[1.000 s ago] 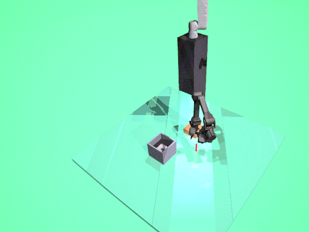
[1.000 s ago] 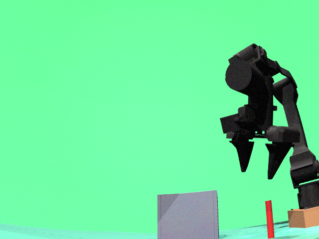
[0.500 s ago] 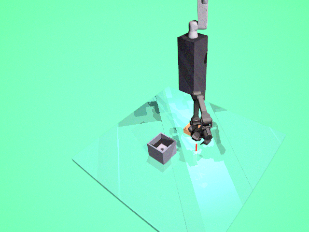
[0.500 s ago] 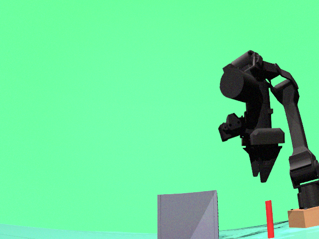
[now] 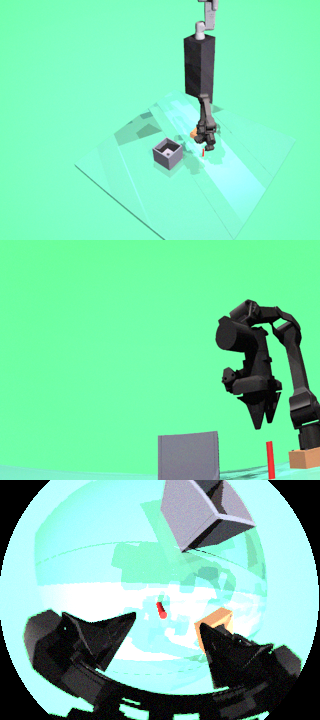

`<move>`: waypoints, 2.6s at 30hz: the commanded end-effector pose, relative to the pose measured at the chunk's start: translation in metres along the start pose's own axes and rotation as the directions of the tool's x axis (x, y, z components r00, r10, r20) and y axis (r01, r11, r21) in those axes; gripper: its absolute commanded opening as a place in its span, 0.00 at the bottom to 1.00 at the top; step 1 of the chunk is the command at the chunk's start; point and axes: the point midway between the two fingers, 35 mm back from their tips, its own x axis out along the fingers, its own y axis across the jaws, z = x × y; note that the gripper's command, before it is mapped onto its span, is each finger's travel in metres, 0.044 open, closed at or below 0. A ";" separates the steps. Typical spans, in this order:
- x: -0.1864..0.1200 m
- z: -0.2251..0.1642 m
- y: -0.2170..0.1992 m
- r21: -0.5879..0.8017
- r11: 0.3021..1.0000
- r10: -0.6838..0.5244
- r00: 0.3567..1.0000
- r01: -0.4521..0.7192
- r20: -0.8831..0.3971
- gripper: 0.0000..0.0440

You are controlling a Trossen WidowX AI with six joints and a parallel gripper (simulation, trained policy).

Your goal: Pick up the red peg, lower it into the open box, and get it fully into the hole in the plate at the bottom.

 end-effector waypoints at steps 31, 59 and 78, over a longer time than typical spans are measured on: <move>0.087 -0.011 0.009 0.557 0.830 0.099 0.979 0.017 -0.179 0.54; 0.024 0.018 0.042 0.623 0.758 0.366 0.917 -0.194 -0.160 0.00; -0.047 0.078 0.013 0.643 0.679 0.455 0.891 -0.356 0.013 0.00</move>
